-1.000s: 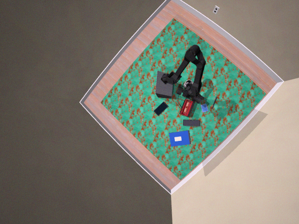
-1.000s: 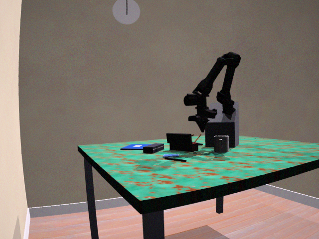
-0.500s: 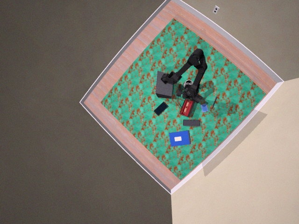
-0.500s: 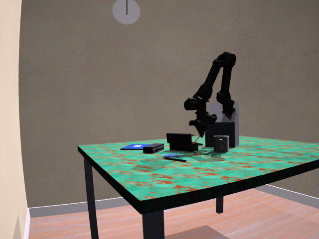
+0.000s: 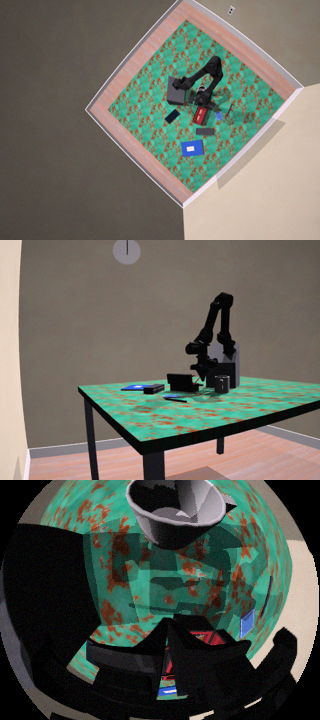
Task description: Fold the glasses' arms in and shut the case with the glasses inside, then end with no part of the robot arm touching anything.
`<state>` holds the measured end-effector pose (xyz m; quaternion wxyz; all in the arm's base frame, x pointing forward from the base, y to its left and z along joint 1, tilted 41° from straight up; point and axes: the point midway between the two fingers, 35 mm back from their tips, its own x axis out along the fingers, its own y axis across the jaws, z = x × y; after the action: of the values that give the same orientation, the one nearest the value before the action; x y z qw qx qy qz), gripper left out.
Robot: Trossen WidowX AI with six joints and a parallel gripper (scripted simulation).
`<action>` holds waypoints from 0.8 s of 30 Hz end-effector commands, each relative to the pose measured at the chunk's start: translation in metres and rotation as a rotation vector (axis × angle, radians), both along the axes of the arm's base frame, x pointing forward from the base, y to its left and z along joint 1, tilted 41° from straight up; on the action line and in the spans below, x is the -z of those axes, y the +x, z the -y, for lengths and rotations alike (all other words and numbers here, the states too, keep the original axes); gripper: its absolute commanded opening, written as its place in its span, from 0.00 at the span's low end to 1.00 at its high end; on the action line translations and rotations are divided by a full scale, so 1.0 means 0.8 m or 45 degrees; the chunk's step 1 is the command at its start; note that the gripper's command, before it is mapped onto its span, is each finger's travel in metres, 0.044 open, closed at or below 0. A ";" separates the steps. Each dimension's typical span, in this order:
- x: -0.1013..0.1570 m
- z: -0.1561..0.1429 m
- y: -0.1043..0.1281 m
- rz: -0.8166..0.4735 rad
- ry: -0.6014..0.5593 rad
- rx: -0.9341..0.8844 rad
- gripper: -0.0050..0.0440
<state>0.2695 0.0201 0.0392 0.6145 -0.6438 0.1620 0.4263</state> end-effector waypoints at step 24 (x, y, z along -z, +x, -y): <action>0.006 0.024 0.009 -0.008 0.002 -0.002 0.10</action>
<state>0.2766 0.0024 0.0363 0.6141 -0.6446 0.1619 0.4255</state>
